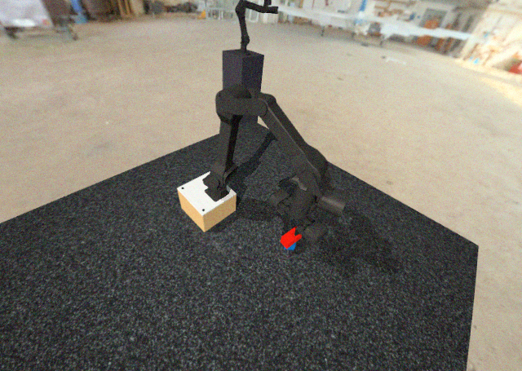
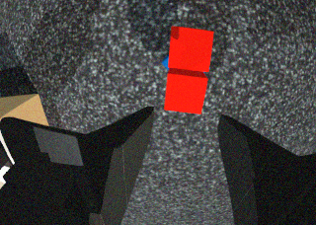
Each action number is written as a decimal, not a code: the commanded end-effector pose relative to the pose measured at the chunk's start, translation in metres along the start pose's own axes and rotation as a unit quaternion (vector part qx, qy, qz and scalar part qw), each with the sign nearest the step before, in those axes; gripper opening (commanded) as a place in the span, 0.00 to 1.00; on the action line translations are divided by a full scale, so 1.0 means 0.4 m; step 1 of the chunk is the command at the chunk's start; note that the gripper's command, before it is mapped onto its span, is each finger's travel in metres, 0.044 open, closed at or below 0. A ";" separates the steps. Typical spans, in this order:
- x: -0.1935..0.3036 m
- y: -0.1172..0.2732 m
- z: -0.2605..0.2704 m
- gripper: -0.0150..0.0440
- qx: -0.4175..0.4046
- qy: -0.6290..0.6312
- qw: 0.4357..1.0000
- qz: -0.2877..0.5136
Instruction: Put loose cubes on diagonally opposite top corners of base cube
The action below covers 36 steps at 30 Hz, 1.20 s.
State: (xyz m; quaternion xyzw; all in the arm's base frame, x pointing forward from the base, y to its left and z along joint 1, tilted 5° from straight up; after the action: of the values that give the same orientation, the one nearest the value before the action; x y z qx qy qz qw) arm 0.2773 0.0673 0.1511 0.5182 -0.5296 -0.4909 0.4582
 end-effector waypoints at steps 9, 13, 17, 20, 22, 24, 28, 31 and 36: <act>0.000 0.030 0.000 0.69 0.004 0.000 1.000 -0.001; 0.000 0.042 -0.001 0.87 0.002 0.000 1.000 -0.001; -0.006 0.038 -0.001 0.93 0.000 0.000 1.000 0.000; -0.085 0.039 0.016 0.93 -0.001 0.000 1.000 -0.002; -0.153 0.040 0.039 0.93 -0.001 0.000 1.000 -0.003; -0.219 0.042 0.068 0.93 -0.002 0.000 1.000 -0.004; -0.323 0.047 0.131 0.93 -0.002 -0.001 1.000 -0.006; -0.328 0.047 0.134 0.93 -0.002 -0.001 1.000 -0.007; -0.328 0.047 0.134 0.93 -0.002 -0.001 1.000 -0.007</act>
State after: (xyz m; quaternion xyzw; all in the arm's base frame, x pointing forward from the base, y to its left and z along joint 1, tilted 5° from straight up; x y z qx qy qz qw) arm 0.2272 0.2004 0.1696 0.5254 -0.5221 -0.4948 0.4545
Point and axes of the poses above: the point midway between the two fingers, 35 mm back from their tips, its own y axis back along the fingers, its own z axis across the jaws, x = y × z, the point moved 8 cm from there along y, back along the fingers, and after that the axes turned 5 degrees about y, right-handed, at the moved point
